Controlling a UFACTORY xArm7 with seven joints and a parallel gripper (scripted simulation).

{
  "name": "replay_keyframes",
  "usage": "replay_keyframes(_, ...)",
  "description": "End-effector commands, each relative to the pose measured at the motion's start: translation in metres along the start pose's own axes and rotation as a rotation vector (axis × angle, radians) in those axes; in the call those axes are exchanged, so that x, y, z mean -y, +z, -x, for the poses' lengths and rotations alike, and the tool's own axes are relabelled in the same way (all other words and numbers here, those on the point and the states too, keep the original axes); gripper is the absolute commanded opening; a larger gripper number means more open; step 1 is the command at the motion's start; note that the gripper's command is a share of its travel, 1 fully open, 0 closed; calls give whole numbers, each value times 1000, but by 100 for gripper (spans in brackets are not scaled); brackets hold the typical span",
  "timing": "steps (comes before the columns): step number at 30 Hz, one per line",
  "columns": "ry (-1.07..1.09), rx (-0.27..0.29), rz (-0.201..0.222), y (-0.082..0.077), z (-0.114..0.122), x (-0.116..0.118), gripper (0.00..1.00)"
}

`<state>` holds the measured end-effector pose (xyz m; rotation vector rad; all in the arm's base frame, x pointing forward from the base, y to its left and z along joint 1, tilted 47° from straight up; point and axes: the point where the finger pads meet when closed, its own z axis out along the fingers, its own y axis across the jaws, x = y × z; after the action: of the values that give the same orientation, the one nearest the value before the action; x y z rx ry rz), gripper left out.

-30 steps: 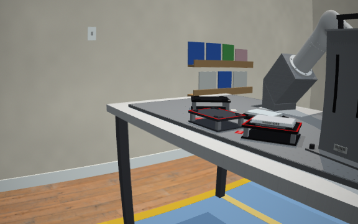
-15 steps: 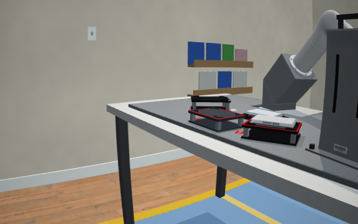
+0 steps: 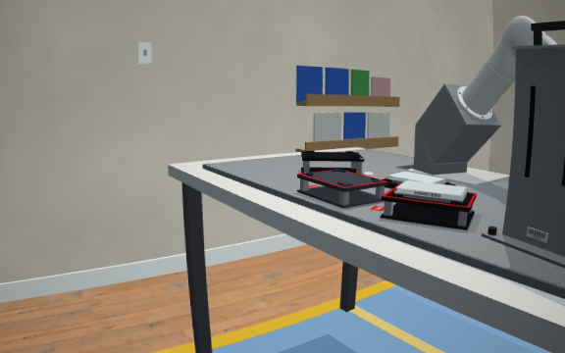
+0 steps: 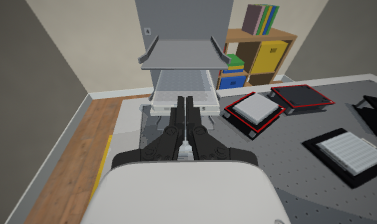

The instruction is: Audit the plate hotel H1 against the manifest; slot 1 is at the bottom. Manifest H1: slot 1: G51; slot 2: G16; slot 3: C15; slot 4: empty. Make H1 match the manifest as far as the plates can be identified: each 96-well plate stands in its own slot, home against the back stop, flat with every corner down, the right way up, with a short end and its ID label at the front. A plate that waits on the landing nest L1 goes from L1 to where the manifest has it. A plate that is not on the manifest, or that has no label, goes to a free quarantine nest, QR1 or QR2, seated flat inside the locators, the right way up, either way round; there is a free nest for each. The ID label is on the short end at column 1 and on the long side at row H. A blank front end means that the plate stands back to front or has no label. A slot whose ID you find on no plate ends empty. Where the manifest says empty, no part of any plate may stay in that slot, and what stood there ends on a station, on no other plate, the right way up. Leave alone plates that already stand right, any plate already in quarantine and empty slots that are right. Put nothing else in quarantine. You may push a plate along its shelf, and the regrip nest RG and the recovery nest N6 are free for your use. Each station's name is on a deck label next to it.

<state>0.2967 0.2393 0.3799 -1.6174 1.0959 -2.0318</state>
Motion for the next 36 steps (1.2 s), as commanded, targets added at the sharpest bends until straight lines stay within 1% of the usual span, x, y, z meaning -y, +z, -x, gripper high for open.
replay_keyframes(1,3,0,1,0,-1,0,0)
replay_keyframes(3,3,0,1,0,-1,0,0)
replay_keyframes(9,3,0,1,-10,-1,0,0)
replay_keyframes(11,3,0,1,-10,-1,0,0)
replay_keyframes(26,3,1,1,-35,-1,0,0)
replay_keyframes(28,3,1,1,-35,-1,0,0)
replay_keyframes(36,3,1,1,-48,-1,0,0)
